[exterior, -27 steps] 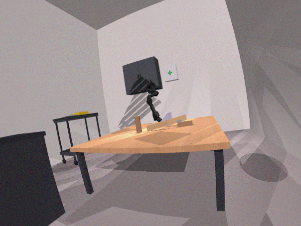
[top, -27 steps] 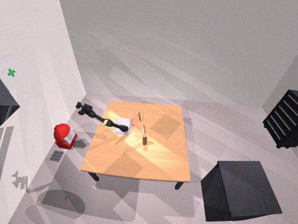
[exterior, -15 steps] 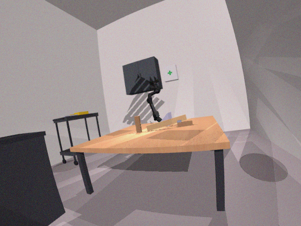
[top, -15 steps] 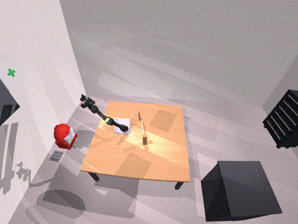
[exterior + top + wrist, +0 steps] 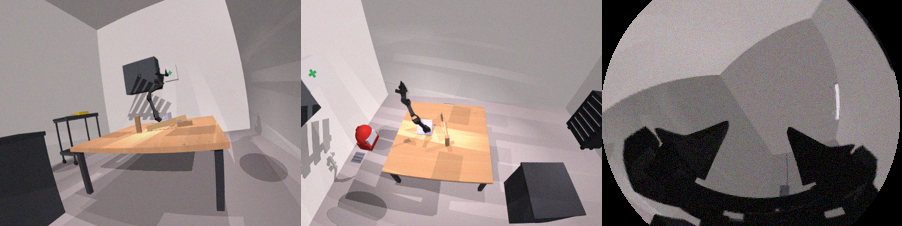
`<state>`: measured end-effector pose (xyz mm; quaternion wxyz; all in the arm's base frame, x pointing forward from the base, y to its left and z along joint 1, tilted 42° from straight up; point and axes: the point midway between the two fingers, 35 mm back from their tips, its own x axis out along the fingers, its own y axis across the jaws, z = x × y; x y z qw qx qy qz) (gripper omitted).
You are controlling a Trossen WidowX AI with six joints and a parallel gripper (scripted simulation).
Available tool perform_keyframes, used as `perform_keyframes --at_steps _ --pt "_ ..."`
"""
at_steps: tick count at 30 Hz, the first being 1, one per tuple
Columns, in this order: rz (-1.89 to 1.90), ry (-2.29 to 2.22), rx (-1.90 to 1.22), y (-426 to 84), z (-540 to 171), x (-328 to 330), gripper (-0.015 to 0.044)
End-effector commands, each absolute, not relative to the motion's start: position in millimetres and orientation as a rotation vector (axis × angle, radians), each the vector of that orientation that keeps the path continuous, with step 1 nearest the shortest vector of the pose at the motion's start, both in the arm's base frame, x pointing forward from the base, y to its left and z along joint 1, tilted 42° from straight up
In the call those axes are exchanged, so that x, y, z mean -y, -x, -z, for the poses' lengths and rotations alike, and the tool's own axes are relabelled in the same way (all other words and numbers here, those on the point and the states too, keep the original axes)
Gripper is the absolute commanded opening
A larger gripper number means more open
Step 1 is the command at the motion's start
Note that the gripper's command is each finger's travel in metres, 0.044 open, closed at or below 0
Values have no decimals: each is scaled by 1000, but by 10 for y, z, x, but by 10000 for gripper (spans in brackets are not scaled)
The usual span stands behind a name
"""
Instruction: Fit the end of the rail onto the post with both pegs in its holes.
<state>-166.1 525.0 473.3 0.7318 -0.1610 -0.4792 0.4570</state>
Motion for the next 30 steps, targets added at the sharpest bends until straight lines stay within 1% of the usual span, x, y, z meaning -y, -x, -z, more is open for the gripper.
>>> perform_keyframes --at_steps 1,7,14,18,23,27,30 --pt "-981 506 1000 1189 -4526 -5451 440" --pt "-926 787 882 311 -4036 -5685 440" --pt "-852 1090 698 -758 -3449 -5639 440" --pt "-822 1261 569 -1342 -3097 -5443 440" --pt "-790 1454 385 -2005 -2666 -5048 440" --pt "-808 1519 231 -2405 -2330 -4708 440" --pt "-810 1556 147 -2589 -2165 -4511 440"
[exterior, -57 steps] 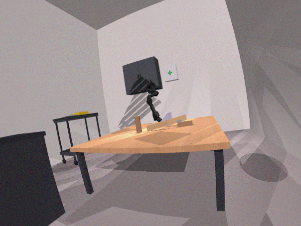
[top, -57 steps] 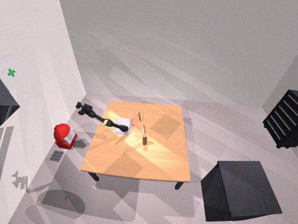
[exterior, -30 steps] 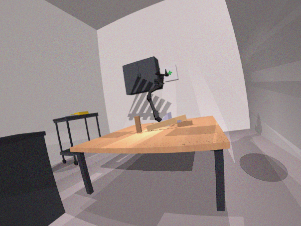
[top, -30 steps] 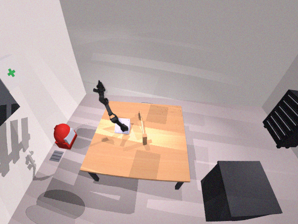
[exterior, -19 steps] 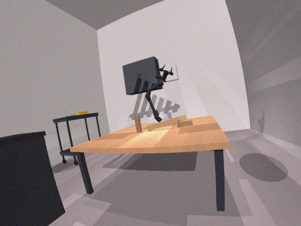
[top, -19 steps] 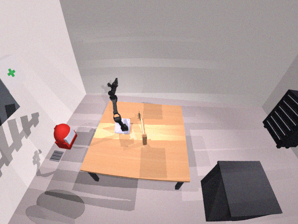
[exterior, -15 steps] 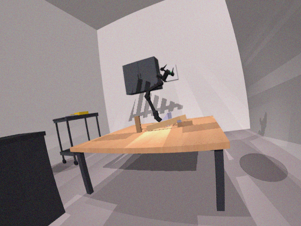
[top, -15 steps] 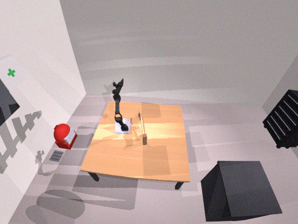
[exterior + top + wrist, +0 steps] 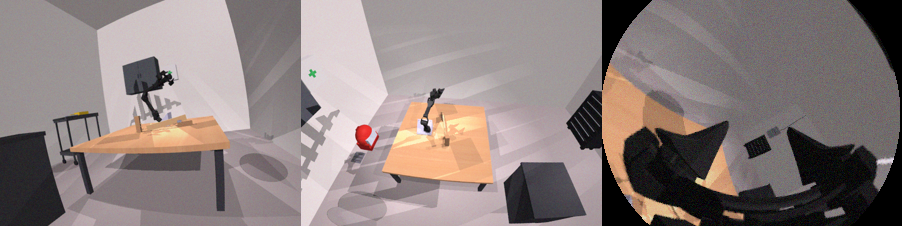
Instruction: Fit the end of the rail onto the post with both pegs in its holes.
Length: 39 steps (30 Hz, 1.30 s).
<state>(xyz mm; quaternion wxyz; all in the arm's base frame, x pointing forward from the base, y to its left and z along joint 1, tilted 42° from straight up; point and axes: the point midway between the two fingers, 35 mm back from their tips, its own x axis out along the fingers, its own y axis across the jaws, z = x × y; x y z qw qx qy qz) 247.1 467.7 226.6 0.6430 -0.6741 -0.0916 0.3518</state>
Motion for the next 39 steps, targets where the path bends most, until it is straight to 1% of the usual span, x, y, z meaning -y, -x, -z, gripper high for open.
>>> perform_keyframes --at_steps 1,4,10,17,24,32,34,39 --pt "-808 1569 125 -2635 -2126 -4459 440" --pt "-796 1632 10 -2853 -1929 -4175 440" --pt "-773 1764 -311 -3272 -1466 -3330 440" --pt "-767 1855 -721 -3447 -1042 -2223 440" --pt "-795 1865 -1159 -3269 -779 -1114 440" --pt "-894 1750 -1694 -2653 -715 27 440" --pt "-918 1718 -1776 -2526 -715 155 440" --pt "-921 1713 -1786 -2509 -704 173 440"
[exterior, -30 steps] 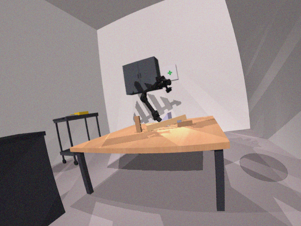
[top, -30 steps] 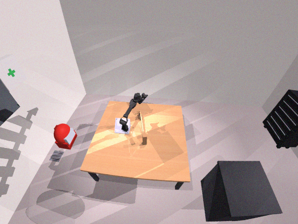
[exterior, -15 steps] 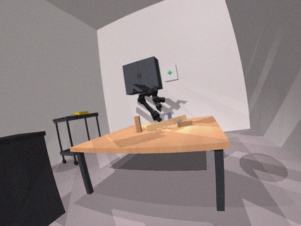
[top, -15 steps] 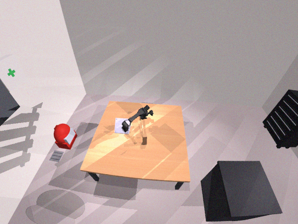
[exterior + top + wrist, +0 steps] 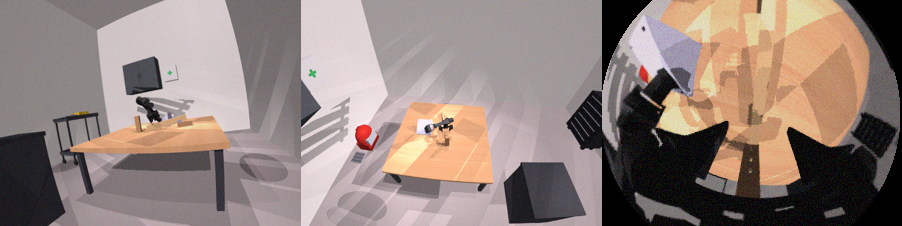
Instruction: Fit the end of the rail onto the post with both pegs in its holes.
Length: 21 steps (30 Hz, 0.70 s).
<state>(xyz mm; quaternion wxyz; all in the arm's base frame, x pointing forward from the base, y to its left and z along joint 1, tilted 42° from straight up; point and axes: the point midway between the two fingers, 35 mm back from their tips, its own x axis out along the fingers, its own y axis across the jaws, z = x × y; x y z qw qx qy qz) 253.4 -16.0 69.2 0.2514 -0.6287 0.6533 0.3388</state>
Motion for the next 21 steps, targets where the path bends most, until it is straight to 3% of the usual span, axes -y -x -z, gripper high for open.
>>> perform_keyframes --at_steps 1,21 --pt "-921 1713 -1785 -2510 -693 182 440" --pt "-922 1714 -1783 -2503 -443 389 440"
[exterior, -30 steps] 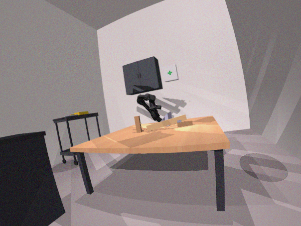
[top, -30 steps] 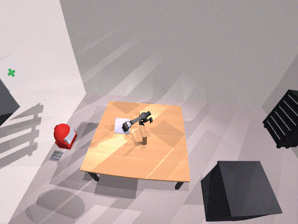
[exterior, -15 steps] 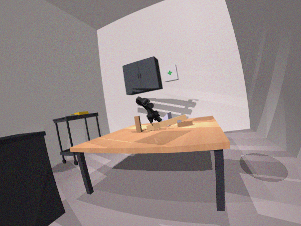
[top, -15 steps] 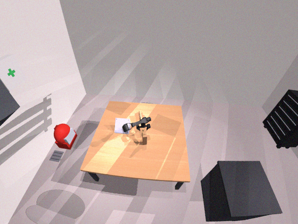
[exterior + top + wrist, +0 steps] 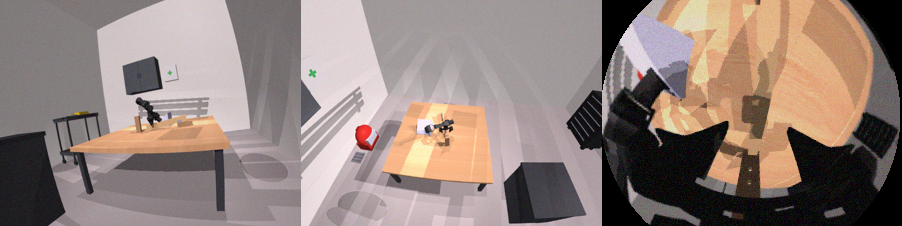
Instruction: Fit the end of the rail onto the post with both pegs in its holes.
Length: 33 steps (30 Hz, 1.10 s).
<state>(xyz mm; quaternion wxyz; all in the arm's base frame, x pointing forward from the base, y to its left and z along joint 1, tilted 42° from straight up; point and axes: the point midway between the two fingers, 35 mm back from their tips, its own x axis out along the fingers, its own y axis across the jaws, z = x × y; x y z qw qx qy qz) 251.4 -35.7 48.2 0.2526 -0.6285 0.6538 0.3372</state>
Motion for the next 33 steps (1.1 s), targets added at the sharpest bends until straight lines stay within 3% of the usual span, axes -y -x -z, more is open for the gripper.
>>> perform_keyframes --at_steps 1,24,33 --pt "-921 1714 -1783 -2502 -431 400 440" --pt "-918 1715 -1787 -2446 -186 626 440" --pt "-918 1715 -1787 -2446 -186 626 204"
